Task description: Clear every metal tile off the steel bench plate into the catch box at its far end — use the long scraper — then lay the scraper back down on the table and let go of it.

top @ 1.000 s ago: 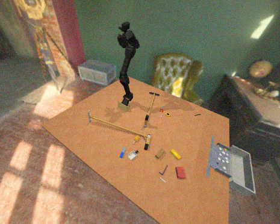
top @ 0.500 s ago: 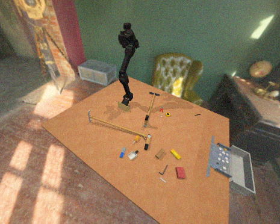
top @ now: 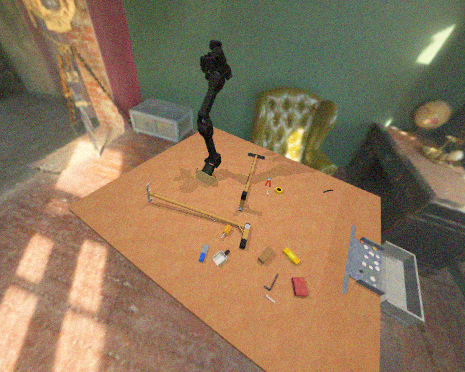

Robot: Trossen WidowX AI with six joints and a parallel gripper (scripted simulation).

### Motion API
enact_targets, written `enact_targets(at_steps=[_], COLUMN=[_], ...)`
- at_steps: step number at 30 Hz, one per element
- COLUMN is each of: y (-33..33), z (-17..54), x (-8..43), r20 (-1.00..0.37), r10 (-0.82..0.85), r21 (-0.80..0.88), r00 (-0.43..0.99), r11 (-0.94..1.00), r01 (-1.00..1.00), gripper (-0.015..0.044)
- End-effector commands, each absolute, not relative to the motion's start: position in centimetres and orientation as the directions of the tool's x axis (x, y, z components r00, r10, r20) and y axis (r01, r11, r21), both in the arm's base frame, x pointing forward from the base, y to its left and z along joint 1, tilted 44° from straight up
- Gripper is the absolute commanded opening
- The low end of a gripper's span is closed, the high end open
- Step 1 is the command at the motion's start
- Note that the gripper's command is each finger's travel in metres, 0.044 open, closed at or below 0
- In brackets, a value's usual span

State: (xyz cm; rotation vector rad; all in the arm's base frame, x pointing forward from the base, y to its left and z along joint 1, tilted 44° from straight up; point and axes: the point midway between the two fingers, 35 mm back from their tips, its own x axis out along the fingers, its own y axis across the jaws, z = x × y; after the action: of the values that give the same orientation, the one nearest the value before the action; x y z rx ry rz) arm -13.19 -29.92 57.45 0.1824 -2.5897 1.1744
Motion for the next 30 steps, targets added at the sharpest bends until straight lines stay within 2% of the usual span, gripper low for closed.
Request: enact_targets(at_steps=[1, 30], y=[-27.9, -16.2], z=[58.5, 62.4], x=[-13.9, -16.8], r20=[0.319, 0.330], r10=[0.043, 0.290], r21=[-0.750, -0.884], r00=[-0.947, -0.898], r11=[0.622, 0.429], r01=[-0.225, -0.187], gripper=[0.0000, 0.0000])
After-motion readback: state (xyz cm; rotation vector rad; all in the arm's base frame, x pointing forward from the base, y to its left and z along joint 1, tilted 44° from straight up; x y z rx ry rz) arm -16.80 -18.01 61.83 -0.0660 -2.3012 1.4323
